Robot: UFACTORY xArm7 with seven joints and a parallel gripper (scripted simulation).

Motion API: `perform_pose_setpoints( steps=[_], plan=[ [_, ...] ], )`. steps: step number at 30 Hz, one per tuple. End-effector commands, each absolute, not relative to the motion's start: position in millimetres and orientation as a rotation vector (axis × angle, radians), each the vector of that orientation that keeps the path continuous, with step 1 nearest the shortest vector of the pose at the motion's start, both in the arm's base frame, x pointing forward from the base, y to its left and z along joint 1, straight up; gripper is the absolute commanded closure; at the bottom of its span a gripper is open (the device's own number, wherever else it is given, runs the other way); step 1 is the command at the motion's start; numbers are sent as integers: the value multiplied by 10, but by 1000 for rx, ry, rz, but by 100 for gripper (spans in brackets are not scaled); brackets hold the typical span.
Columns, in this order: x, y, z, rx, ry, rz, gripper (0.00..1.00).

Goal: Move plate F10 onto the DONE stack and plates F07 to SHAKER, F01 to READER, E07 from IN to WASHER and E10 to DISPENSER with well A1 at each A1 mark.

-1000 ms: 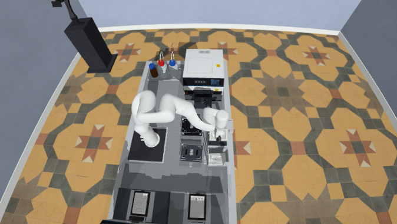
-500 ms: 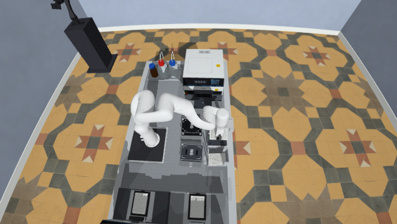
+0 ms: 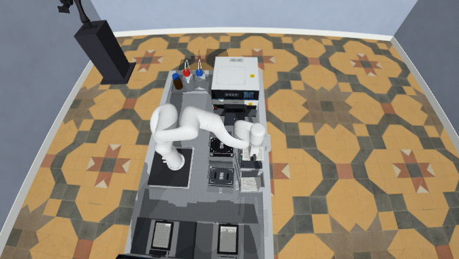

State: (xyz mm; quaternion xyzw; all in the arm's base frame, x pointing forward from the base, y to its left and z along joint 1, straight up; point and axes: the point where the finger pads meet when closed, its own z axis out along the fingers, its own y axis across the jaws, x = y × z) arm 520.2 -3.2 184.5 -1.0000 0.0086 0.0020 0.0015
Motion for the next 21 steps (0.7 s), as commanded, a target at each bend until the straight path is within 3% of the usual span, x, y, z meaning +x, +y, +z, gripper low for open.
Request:
perform_pose_setpoints(
  steps=[1,21],
  plan=[
    [5212,-32,1901,-3139,27,0,100],
    [5213,-33,2141,-3139,27,0,100]
  ],
)
